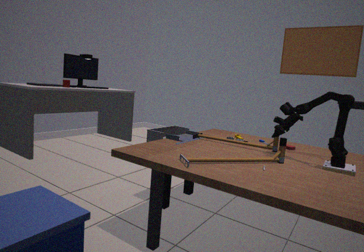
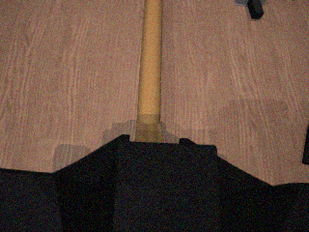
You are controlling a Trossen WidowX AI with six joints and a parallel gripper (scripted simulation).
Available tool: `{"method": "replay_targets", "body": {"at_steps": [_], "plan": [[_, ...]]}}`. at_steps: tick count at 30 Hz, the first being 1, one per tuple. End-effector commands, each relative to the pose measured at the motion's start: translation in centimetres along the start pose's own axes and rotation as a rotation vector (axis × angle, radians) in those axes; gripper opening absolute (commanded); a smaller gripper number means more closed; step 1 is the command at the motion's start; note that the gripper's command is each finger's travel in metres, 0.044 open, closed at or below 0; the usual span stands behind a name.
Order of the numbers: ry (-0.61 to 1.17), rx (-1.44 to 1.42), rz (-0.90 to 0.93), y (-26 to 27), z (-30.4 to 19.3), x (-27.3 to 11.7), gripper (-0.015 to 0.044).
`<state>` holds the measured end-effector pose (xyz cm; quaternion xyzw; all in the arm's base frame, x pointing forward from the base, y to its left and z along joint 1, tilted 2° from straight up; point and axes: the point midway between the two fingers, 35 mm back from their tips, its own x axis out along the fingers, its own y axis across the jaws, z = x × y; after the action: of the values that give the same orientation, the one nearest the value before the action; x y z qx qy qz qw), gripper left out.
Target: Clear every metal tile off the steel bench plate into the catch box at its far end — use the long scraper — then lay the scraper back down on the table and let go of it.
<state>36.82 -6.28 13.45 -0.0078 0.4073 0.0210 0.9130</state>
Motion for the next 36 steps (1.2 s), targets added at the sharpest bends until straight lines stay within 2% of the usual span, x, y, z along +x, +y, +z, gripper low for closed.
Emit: {"method": "replay_targets", "body": {"at_steps": [1,36], "plan": [[-0.011,-0.006,0.002,0.1,-0.4,-0.6,0.0],[-0.013,-0.005,0.001,0.9,-4.6,-2.5,0.0]]}}
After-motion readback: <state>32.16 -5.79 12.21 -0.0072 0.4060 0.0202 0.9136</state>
